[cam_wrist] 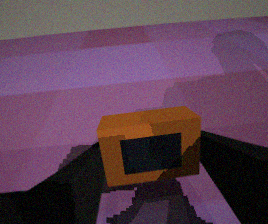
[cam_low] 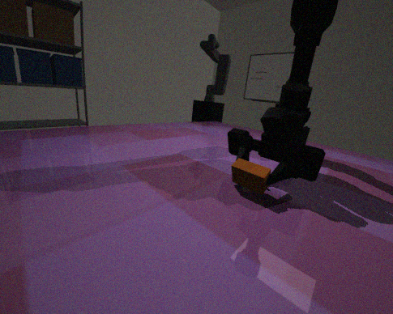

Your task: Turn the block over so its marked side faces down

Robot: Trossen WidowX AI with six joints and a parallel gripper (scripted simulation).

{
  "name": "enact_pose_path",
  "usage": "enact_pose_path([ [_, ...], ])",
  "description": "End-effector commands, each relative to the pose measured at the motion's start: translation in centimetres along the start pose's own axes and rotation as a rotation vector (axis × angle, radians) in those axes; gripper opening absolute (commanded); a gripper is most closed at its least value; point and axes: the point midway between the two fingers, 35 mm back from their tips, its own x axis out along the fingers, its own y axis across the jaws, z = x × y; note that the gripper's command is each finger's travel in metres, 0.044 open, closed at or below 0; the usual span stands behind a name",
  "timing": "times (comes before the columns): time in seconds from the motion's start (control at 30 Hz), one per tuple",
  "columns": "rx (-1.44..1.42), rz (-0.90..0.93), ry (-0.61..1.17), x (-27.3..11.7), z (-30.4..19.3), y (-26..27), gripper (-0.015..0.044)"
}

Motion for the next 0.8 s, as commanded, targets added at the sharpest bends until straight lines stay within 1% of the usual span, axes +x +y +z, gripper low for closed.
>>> enact_pose_path([
  [0.0,-0.003,-0.004,-0.006,-0.02,0.12,-0.05,0.0157],
  [0.37,-0.003,-0.004,-0.006,-0.02,0.12,-0.05,0.044],
  [0.77,-0.003,-0.004,-0.006,-0.02,0.12,-0.05,0.044],
])
